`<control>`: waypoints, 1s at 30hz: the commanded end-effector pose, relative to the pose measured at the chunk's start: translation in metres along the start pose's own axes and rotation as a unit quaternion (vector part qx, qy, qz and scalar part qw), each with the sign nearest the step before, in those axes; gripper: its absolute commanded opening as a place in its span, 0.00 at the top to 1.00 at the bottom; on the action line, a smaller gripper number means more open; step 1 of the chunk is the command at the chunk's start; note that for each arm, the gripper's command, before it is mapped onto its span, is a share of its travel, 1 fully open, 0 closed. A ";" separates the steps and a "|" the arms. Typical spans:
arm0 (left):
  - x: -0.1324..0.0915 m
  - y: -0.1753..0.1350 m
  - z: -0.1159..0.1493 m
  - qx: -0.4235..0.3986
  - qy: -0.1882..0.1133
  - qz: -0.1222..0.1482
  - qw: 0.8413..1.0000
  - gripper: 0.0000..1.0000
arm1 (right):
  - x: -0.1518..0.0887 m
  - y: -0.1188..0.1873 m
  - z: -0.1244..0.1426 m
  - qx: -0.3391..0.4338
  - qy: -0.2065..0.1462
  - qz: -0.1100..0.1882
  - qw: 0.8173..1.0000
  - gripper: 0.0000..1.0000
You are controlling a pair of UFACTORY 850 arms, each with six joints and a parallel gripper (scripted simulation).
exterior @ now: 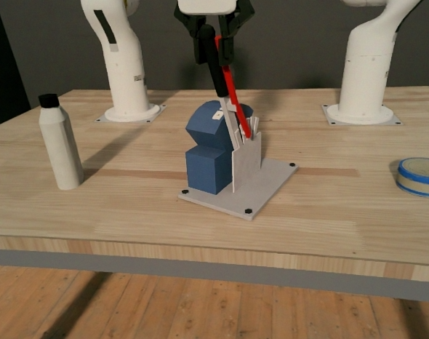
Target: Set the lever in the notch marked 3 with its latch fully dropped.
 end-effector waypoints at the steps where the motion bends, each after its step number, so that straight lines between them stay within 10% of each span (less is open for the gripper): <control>1: -0.002 0.000 0.003 0.000 -0.001 0.000 1.000 1.00 | -0.001 0.000 0.000 0.000 0.001 0.000 1.000 0.00; 30: -0.016 -0.001 0.052 0.000 -0.001 0.000 1.000 1.00 | -0.001 0.000 0.000 0.000 0.001 0.000 1.000 0.00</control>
Point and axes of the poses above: on each arm, the point where the finger pads meet when closed, its own x axis out along the fingers, its own y axis across the jaws, z = x × y, the point moved 6 cm from there along -x, back along the fingers, and after that the axes turned 1 degree about -x, right-handed, at the moved point
